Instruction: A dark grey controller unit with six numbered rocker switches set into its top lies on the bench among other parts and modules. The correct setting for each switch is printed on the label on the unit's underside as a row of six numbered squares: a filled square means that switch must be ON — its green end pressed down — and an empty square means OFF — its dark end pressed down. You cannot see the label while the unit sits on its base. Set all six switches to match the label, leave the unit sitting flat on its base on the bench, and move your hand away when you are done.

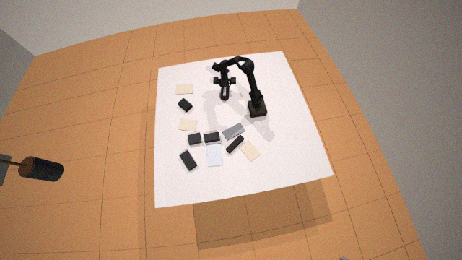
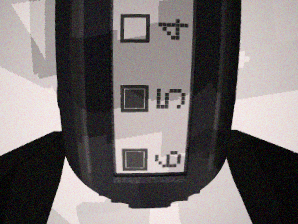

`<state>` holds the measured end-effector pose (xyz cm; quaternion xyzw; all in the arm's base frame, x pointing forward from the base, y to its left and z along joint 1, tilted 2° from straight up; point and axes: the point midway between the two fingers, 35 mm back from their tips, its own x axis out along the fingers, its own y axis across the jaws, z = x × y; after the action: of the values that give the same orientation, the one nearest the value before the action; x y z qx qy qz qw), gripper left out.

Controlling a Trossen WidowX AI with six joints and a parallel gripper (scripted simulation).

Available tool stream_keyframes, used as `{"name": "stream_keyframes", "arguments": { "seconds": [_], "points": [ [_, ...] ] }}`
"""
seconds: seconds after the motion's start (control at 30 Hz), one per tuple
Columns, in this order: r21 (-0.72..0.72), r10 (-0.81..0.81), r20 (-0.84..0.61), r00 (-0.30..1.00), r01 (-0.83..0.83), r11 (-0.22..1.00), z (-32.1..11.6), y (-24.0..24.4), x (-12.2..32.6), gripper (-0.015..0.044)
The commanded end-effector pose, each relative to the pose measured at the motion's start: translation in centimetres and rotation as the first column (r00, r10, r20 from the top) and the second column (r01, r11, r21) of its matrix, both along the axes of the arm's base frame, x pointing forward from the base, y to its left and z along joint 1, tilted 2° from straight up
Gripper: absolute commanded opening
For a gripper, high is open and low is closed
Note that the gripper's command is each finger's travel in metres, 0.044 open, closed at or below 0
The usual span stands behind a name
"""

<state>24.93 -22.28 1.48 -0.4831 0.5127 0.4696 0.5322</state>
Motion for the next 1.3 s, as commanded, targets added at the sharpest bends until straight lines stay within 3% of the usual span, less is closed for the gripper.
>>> {"name": "stream_keyframes", "arguments": {
  "seconds": [0.0, 1.27],
  "points": [
    [-0.007, -0.002, 0.01, 1.0, 0.002, 1.0, 0.6, -0.1, 0.2, 0.0336],
    [-0.006, -0.002, 0.011, 1.0, 0.002, 1.0, 3.2, 1.1, 0.2, 0.0336]
  ]
}}
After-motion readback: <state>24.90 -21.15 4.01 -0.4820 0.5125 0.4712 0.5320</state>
